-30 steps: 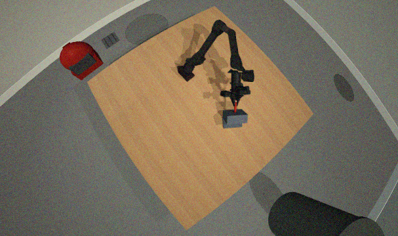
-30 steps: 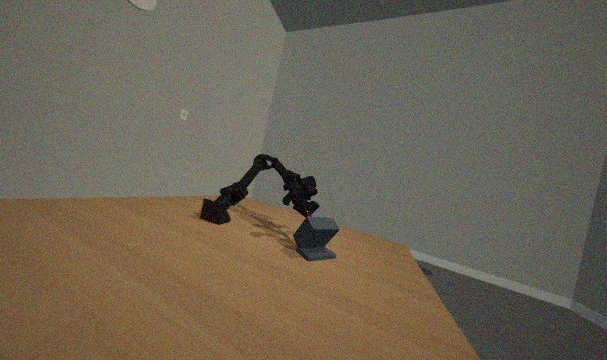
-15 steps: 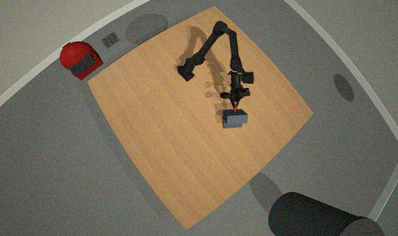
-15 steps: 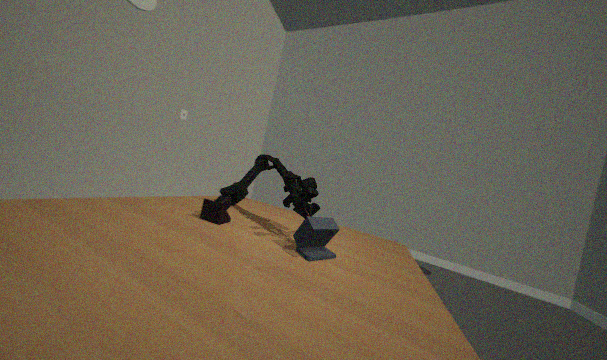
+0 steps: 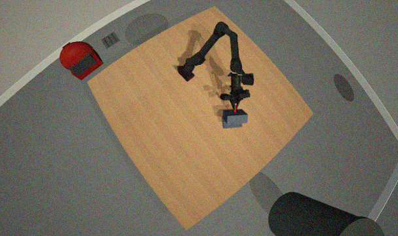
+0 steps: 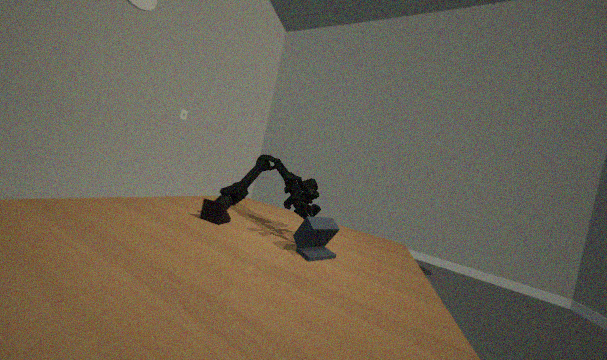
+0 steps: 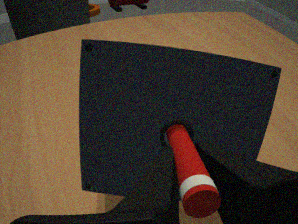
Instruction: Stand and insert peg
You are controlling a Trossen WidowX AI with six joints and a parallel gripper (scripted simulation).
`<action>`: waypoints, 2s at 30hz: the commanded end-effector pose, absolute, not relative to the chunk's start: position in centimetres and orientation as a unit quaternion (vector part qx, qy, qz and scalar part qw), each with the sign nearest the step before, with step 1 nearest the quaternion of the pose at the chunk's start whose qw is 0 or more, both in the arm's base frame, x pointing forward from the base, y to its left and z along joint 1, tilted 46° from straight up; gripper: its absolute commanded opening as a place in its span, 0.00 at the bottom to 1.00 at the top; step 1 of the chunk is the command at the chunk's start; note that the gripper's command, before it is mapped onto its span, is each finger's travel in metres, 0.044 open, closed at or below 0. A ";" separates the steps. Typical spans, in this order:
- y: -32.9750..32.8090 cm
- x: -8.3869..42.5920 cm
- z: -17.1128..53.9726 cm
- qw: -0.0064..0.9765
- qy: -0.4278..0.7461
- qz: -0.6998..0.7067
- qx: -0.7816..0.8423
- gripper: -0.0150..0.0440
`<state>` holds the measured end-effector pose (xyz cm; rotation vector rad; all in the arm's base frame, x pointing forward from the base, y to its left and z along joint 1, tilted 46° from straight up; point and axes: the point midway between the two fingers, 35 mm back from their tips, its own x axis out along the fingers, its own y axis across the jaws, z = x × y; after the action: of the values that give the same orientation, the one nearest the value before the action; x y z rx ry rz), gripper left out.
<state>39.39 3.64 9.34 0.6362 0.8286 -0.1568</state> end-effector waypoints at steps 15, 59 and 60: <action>3.7 39.7 9.1 0.863 0.396 -0.075 0.303 0.25; 3.3 37.5 12.0 0.863 0.396 -0.077 0.304 1.00; 3.3 37.4 12.1 0.863 0.396 -0.077 0.304 1.00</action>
<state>37.72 3.32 11.47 0.6371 0.8371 -0.1657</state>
